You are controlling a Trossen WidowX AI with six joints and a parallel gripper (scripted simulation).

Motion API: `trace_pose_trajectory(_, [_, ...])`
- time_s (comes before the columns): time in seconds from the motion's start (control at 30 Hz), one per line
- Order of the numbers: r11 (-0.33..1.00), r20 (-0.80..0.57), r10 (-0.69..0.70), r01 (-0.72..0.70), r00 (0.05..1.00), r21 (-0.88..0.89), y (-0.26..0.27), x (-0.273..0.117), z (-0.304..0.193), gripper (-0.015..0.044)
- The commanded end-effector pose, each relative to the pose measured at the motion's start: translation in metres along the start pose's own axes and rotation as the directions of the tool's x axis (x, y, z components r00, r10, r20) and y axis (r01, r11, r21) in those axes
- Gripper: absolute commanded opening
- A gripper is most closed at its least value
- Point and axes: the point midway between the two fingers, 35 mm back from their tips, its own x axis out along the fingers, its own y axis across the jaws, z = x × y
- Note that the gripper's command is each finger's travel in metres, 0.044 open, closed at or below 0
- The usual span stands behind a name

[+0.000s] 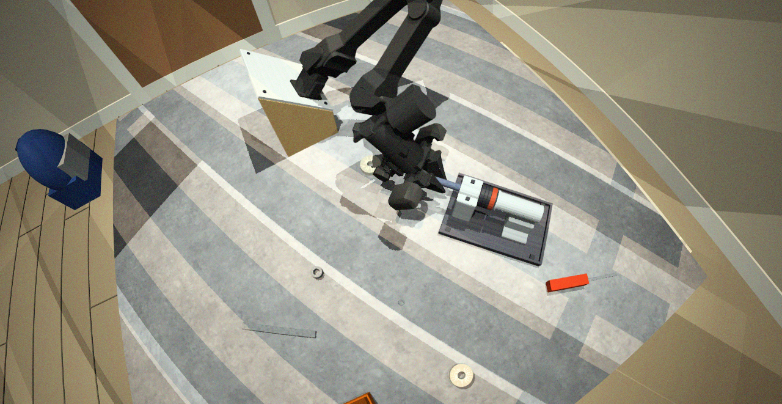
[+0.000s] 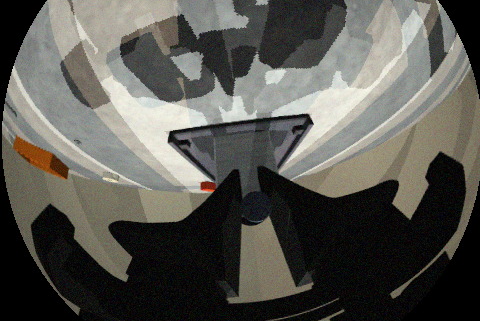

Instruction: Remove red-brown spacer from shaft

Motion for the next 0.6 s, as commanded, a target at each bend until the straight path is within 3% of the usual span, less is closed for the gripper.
trace_pose_trajectory(0.0, [1.000, 0.001, -0.001, 0.001, 1.000, -0.004, 0.0002, -0.0007, 0.0009, 0.0000])
trace_pose_trajectory(0.57, [1.000, 0.001, -0.001, 0.001, 1.000, -0.004, 0.0003, -0.0021, 0.0023, 0.0000])
